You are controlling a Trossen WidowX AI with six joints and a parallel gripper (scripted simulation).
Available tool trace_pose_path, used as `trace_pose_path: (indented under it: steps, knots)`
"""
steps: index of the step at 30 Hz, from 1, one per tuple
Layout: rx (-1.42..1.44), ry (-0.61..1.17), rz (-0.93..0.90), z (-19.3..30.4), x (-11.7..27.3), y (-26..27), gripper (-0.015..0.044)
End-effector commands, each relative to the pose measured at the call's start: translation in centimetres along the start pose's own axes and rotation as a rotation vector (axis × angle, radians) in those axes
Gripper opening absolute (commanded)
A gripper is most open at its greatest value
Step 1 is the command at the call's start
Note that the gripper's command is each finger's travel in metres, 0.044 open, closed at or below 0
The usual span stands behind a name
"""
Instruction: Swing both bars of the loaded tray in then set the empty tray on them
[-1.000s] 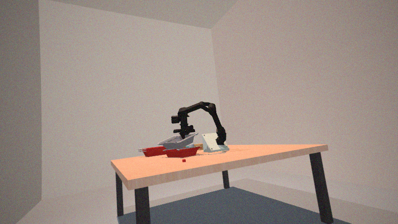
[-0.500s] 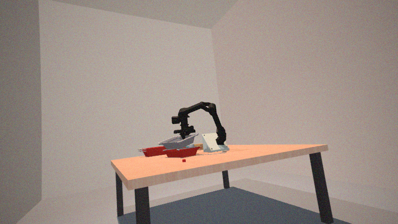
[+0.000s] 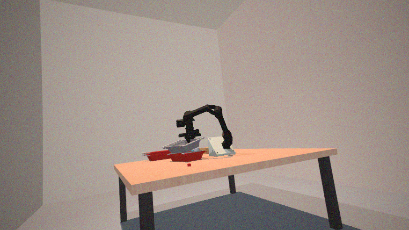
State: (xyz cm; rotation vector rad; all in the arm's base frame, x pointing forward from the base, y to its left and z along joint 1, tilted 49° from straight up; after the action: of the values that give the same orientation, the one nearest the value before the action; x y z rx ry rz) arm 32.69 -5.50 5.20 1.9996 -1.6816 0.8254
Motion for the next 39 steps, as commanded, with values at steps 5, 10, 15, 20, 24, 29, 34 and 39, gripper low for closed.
trace_pose_path:
  steps: [5,10,15,20,24,29,34,39]
  knots:
    - [0.004,0.000,-0.031,-0.3,-0.6,0.2,0.0000]
    - [0.004,0.000,-0.031,-0.3,-0.6,0.2,0.0000]
    - [0.004,0.000,-0.031,-0.3,-0.6,0.2,0.0000]
    - [0.004,0.000,-0.031,-0.3,-0.6,0.2,0.0000]
    - [0.004,0.000,-0.031,-0.3,-0.6,0.2,0.0000]
    - [0.004,0.000,-0.031,-0.3,-0.6,0.2,0.0000]
    - [0.001,0.000,-0.007,-0.1,-0.3,0.1,0.0000]
    - [0.003,0.000,-0.026,-0.4,-1.1,0.5,0.0000]
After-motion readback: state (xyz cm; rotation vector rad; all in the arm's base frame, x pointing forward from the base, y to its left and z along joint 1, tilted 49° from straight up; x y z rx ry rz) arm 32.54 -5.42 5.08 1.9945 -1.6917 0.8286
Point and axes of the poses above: the point midway between the two fingers, 35 mm back from their tips, its own x axis back along the fingers, its own y axis across the jaws, z = x × y, the point moved 5 cm from there along x, back along the fingers, and after that the axes turned 9 degrees about -x, right-handed, at the moved point
